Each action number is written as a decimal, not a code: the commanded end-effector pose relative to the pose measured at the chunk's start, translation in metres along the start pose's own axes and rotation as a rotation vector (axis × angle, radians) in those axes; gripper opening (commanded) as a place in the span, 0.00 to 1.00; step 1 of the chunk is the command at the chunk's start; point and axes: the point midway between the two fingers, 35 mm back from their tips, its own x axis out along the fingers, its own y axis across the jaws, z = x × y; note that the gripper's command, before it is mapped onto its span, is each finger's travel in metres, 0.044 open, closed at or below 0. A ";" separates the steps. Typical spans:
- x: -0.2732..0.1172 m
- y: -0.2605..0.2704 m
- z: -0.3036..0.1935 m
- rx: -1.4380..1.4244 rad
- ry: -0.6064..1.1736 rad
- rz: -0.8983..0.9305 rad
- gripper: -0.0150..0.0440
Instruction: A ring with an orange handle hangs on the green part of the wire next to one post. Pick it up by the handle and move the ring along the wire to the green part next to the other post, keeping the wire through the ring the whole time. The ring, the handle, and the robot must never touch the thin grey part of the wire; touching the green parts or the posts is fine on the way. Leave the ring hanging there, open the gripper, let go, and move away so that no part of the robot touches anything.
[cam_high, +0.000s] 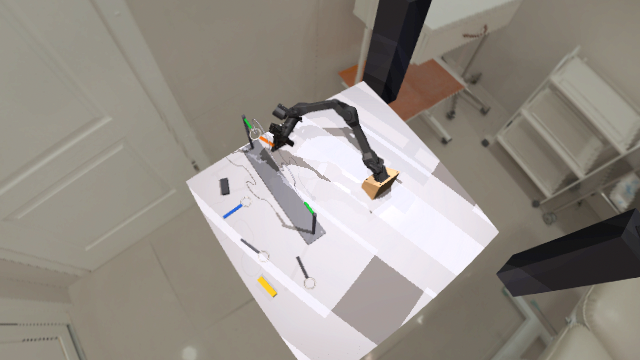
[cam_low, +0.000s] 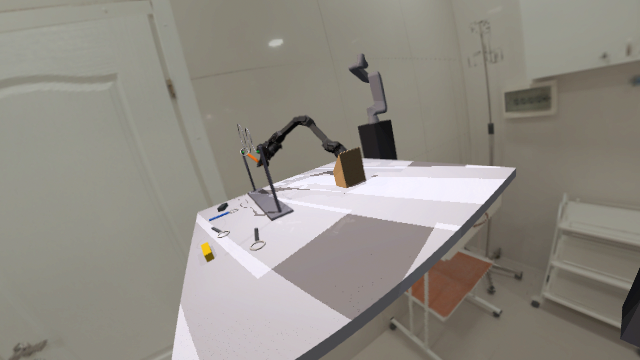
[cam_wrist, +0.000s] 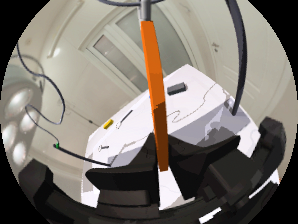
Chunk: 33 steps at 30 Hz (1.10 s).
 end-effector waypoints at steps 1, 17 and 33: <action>-0.001 0.016 0.002 0.076 -0.007 0.052 0.00; -0.005 0.061 0.011 0.345 -0.016 0.207 0.00; -0.016 0.100 0.031 0.611 -0.025 0.358 0.00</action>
